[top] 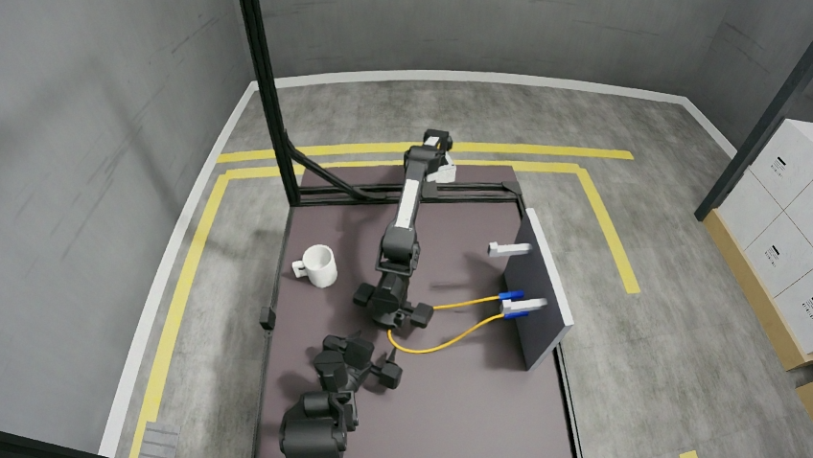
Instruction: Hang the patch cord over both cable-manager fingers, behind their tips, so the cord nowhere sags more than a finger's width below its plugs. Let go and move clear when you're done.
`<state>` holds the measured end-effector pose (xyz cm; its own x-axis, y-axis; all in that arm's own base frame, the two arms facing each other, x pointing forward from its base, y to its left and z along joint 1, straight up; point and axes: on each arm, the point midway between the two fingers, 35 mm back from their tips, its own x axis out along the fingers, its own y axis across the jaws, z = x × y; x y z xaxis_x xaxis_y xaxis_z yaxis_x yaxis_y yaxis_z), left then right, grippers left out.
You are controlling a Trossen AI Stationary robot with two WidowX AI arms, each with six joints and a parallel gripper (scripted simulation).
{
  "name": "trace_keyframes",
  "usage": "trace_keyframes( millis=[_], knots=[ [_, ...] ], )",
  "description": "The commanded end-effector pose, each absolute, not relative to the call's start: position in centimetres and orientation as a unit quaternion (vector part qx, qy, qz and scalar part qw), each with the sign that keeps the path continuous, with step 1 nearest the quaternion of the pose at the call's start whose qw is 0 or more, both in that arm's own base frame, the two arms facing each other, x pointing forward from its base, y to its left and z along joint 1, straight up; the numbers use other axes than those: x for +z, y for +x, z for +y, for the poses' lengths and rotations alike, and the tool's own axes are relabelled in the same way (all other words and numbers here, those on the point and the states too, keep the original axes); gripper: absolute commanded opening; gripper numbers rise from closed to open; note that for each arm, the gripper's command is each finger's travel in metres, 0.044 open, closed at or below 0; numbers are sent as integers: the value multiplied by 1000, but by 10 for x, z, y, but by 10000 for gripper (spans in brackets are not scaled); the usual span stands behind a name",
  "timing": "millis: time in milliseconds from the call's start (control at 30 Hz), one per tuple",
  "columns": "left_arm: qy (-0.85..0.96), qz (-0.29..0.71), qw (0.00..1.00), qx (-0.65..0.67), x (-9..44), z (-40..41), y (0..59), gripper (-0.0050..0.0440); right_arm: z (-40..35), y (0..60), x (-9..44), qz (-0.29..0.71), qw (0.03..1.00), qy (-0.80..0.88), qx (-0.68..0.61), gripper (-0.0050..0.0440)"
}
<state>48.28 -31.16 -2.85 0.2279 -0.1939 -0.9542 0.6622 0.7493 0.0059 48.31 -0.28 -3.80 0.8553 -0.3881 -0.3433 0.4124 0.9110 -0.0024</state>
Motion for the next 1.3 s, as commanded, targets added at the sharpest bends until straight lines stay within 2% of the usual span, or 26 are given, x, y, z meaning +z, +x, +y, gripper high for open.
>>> trace_keyframes(
  millis=[0, 1267],
  knots=[
    [212, 546, 760, -284, -23, -313, 487, 20, -2, 488, -28, 159, 964, 41, -207, 440],
    [208, 531, 772, -281, 10, -315, 488, 20, -2, 488, -28, 159, 964, 41, -207, 440]
  ],
)
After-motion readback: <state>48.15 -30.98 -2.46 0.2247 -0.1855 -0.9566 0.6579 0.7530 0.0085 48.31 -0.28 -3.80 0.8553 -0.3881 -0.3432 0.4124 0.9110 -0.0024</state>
